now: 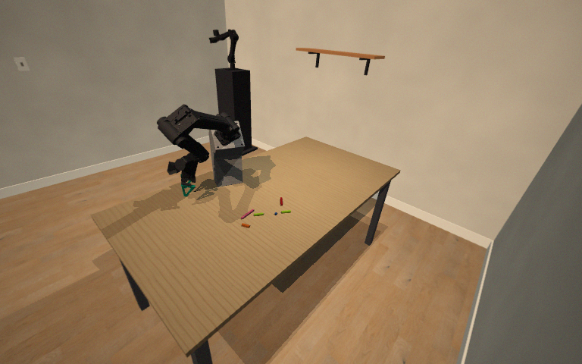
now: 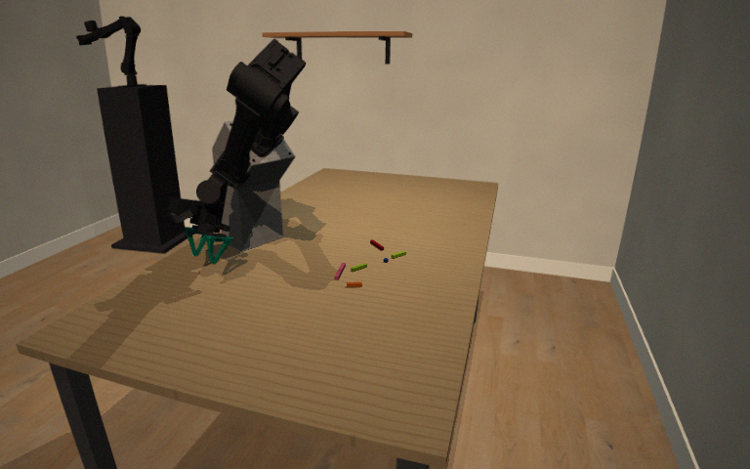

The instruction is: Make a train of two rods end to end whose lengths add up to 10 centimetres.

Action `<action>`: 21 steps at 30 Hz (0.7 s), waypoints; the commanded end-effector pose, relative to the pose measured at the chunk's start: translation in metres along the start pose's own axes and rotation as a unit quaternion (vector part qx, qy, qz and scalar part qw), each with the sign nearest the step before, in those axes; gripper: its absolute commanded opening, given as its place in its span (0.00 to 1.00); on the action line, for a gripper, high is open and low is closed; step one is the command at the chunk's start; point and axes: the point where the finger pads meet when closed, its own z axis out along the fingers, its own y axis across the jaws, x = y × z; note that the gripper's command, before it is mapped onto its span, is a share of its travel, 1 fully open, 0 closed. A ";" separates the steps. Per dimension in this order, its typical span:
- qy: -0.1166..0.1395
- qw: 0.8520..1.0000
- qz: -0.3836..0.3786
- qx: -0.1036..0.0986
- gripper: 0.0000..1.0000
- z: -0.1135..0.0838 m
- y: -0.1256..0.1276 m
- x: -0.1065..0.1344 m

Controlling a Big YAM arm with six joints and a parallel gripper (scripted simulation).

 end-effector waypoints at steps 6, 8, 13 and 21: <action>0.012 0.996 -0.084 0.002 1.00 -0.002 0.010 0.009; 0.016 0.992 -0.122 0.003 1.00 0.000 0.015 0.012; 0.022 0.987 -0.162 0.001 1.00 0.001 0.021 0.017; 0.031 0.969 -0.246 -0.002 1.00 0.003 0.034 0.025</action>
